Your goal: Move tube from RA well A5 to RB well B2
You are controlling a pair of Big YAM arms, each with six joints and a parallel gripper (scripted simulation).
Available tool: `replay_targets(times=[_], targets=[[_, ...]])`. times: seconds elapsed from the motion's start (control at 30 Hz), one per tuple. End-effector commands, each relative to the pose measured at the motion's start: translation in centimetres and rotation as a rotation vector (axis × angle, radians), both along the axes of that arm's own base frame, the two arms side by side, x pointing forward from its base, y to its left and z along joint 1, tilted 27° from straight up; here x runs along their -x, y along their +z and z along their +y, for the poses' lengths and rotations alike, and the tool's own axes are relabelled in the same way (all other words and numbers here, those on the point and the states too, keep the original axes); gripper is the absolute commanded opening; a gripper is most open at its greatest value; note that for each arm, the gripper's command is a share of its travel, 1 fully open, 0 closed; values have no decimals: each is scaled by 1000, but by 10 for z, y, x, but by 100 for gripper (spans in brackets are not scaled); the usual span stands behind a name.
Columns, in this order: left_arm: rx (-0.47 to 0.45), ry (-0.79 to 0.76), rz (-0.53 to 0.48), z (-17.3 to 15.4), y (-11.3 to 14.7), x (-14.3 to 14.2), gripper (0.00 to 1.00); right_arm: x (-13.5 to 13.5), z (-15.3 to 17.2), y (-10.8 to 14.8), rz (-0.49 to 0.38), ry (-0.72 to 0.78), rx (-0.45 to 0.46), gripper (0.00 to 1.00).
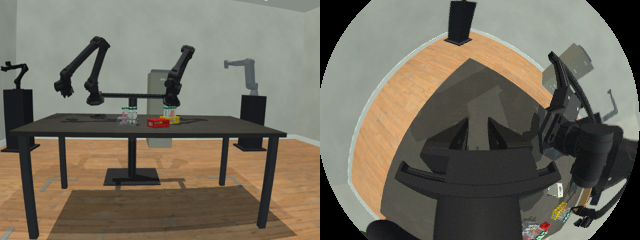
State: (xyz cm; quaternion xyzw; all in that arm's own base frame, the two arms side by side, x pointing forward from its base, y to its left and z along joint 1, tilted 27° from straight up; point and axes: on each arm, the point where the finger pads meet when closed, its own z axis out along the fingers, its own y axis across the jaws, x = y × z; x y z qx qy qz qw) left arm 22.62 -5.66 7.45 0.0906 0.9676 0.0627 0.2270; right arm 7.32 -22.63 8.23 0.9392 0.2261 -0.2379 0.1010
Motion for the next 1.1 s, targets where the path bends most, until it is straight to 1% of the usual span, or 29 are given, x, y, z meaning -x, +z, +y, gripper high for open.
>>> replay_targets(times=[0.0, 0.73, 0.77, 0.93, 0.97, 1.07], targets=[[1, 4, 1, 2, -3, 0, 0, -4, -5, 6, -11, -1, 14, 30], [1, 4, 2, 1, -3, 0, 0, -4, -5, 6, -11, -1, 14, 30], [10, 0, -18, -3, 8, -6, 0, -4, -5, 6, -11, -1, 14, 30], [10, 0, -18, -3, 8, -6, 0, -4, -5, 6, -11, -1, 14, 30], [10, 0, -18, -3, 8, -6, 24, -4, -5, 6, -11, -1, 14, 30], [10, 0, -18, -3, 8, -6, 24, -4, -5, 6, -11, -1, 14, 30]])
